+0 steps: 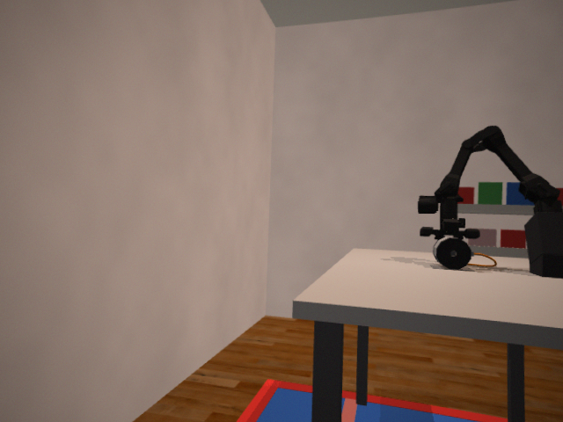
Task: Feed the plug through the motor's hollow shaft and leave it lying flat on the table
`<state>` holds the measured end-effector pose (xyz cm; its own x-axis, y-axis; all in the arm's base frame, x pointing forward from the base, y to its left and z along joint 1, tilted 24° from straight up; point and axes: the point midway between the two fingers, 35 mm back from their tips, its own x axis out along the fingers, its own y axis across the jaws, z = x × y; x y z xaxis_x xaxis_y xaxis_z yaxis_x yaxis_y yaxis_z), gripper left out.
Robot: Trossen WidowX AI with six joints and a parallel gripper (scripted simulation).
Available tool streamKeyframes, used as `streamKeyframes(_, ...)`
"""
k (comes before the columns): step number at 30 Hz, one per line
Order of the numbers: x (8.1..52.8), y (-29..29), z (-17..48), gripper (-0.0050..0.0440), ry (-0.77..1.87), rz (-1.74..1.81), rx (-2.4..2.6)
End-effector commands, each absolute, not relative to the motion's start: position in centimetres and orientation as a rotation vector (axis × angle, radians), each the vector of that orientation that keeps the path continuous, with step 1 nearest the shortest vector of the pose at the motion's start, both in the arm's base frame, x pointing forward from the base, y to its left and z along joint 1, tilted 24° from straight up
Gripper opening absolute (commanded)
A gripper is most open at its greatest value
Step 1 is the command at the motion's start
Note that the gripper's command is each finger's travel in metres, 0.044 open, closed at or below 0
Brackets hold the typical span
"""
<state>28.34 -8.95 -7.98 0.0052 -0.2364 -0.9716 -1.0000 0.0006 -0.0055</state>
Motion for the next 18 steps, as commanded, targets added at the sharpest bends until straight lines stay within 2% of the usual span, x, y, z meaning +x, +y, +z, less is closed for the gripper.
streamKeyframes(1, 28.36, -8.95, -7.94, 0.0053, 1.379, 1.081, -1.385)
streamKeyframes(11, 28.36, -8.95, -7.94, 0.0, 1.379, 1.081, -1.385)
streamKeyframes(18, 28.55, -8.09, -7.96, 0.0, 1.379, 1.086, -1.383)
